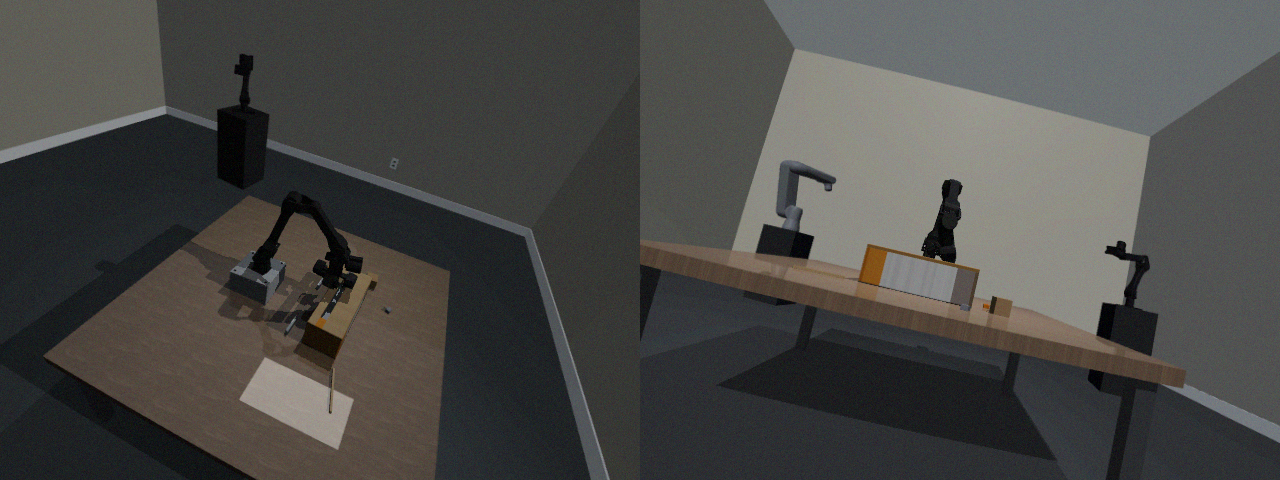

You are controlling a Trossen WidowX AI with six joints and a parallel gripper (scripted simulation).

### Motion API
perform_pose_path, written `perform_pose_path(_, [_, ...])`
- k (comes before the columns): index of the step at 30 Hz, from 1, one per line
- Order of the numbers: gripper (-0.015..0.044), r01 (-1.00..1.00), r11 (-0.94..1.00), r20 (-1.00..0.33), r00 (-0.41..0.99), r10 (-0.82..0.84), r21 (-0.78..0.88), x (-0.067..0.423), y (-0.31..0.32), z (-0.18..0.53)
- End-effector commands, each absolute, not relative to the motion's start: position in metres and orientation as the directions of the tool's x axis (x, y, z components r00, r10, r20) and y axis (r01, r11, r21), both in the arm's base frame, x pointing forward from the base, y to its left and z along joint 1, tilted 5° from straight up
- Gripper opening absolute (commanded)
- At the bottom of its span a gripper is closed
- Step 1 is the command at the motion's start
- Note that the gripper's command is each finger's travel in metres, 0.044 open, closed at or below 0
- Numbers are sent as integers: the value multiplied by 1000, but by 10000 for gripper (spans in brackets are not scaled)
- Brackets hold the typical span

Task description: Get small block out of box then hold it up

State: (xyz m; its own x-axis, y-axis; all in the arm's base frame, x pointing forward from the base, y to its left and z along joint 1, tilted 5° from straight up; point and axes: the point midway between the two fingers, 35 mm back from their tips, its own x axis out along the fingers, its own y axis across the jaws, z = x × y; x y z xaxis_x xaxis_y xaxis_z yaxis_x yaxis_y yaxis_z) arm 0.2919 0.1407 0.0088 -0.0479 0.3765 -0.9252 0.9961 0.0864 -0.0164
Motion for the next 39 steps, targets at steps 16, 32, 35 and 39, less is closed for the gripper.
perform_pose_path(16, [400, 996, 83, -923, -48, 382, -18, 291, 161, 10])
perform_pose_path(32, [400, 996, 86, -923, -50, 382, -18, 292, 170, 34])
perform_pose_path(35, [400, 996, 89, -923, -52, 381, -20, 291, 167, 66])
perform_pose_path(39, [400, 996, 90, -923, -53, 381, -20, 290, 166, 72])
